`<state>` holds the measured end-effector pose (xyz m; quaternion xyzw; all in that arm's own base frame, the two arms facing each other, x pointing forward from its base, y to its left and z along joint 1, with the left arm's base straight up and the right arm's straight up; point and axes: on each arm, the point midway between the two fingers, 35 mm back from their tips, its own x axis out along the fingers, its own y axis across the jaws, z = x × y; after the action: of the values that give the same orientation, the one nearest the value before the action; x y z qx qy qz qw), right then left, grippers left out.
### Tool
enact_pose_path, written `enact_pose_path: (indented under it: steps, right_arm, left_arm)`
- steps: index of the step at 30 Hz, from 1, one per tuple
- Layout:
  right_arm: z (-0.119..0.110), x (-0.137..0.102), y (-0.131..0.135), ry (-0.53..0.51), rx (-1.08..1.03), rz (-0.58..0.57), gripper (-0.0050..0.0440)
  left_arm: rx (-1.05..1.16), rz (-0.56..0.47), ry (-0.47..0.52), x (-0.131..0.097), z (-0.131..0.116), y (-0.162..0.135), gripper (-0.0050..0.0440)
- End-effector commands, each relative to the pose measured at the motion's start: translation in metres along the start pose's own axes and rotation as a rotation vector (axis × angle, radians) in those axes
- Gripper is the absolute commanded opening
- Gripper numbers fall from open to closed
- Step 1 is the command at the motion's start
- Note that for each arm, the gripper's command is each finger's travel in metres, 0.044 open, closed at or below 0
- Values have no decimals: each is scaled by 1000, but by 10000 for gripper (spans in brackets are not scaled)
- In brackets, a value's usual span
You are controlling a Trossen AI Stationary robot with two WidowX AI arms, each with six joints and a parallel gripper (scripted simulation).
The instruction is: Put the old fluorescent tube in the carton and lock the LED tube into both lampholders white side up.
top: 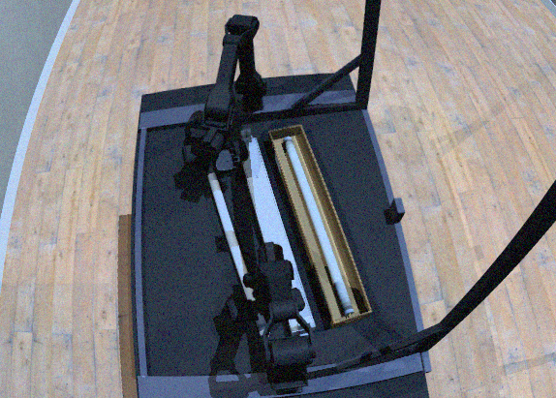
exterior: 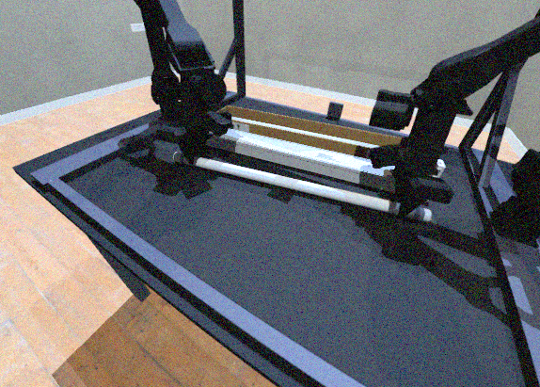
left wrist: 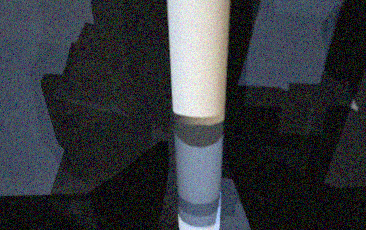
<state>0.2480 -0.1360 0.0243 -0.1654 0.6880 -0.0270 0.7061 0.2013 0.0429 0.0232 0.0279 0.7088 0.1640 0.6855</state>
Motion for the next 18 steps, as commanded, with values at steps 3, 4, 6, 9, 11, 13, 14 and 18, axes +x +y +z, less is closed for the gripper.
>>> enact_pose_path:
  steps: [3, 4, 6, 9, 11, 13, 14, 18]
  right_arm:
    - [5, -5, -4, -20, 6, -14, 75]
    - [5, -6, -4, -20, 6, -14, 75]
    - [5, -6, -5, -20, 6, -14, 75]
    - [5, -6, -5, -20, 6, -14, 75]
    - [5, -6, -5, -20, 6, -14, 75]
    - [5, -6, -5, -20, 6, -14, 75]
    - [5, -8, -5, -20, 6, -14, 75]
    - [4, -16, -7, -20, 6, -14, 75]
  left_arm:
    - [-4, -1, -22, -4, 5, 1, 133]
    - [-4, -1, -22, -5, 5, 1, 120]
    - [-4, -1, -22, -6, 5, 1, 93]
    - [-4, -1, -22, -6, 5, 1, 53]
    - [-4, -1, -22, -6, 5, 1, 16]
    - [-4, -1, -22, -6, 5, 1, 16]
    - [-4, -1, -22, -7, 5, 1, 40]
    - [-4, -1, -22, -15, 5, 4, 77]
